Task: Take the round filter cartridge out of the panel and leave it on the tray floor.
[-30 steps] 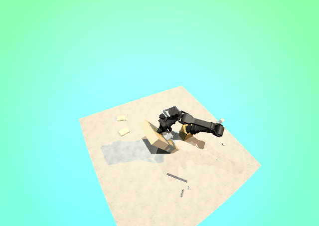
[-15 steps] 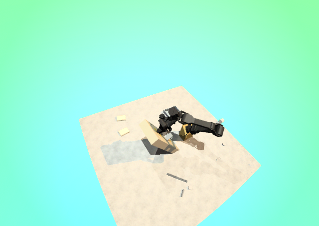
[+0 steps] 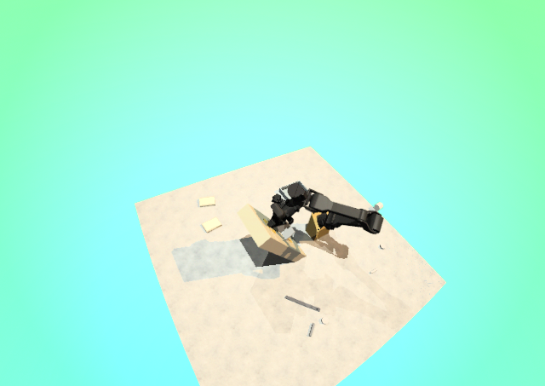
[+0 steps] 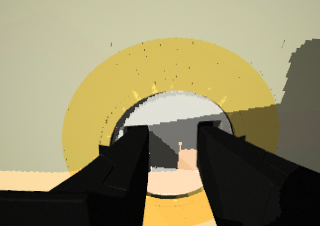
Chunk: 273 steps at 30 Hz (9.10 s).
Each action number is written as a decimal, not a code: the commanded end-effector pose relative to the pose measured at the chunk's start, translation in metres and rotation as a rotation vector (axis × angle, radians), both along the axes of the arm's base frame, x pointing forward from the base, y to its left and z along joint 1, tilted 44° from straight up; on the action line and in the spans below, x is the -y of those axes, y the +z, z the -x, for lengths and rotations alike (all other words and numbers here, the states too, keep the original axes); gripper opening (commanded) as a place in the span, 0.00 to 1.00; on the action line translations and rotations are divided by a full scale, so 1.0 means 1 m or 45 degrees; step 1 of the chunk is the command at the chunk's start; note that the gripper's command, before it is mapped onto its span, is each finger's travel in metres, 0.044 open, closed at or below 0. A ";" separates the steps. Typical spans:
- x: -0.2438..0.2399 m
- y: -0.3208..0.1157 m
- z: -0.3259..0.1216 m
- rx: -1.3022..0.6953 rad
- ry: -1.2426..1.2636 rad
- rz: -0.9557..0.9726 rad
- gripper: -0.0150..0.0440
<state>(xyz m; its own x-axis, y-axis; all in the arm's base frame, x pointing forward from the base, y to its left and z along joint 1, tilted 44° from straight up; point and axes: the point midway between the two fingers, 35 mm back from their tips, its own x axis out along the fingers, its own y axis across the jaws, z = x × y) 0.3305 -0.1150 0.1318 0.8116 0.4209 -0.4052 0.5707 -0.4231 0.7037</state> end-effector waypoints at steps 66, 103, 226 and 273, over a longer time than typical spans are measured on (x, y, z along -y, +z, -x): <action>-0.002 -0.006 0.086 -0.006 0.025 0.029 0.25; 0.030 0.030 0.058 -0.005 0.025 0.029 0.42; 0.029 0.026 0.090 0.572 1.254 1.209 0.25; 0.154 -0.126 0.165 -0.315 0.962 0.916 0.25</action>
<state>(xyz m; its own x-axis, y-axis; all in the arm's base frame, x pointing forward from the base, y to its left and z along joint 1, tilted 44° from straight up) 0.1825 -0.2556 0.0268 0.3434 0.4318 -0.8340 0.5406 0.6353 0.5515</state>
